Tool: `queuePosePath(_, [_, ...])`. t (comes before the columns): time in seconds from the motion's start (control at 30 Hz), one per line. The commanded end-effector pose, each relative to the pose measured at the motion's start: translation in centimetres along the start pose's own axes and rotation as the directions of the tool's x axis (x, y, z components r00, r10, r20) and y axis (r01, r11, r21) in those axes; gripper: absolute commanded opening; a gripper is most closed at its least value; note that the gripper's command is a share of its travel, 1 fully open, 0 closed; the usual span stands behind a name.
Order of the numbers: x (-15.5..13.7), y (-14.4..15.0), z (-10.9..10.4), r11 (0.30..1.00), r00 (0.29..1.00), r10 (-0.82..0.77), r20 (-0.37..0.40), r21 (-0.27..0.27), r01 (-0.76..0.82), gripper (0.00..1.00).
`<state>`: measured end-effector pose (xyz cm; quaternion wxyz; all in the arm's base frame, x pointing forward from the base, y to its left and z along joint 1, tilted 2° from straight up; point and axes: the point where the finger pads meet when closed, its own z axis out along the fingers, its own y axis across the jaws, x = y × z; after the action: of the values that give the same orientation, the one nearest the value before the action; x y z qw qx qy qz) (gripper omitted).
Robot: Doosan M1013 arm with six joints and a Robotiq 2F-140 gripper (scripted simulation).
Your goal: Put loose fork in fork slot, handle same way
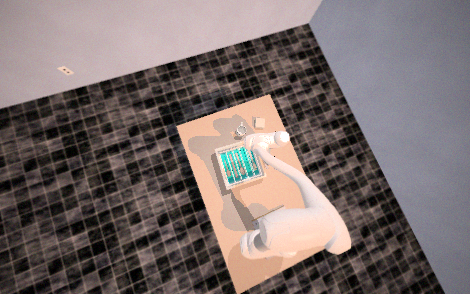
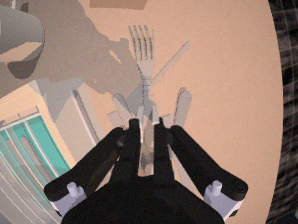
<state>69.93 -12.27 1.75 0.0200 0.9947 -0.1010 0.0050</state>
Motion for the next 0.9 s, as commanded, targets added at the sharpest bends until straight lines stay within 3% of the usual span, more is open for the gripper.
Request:
queuePosePath(0.0, [-0.05, 0.01, 0.05, 1.0, 1.0, 0.0, 0.001, 0.0, 0.0, 0.04])
queuePosePath(0.87, [-0.05, 0.01, -0.84, 1.0, 1.0, 0.0, 0.001, 0.0, 0.0, 0.04])
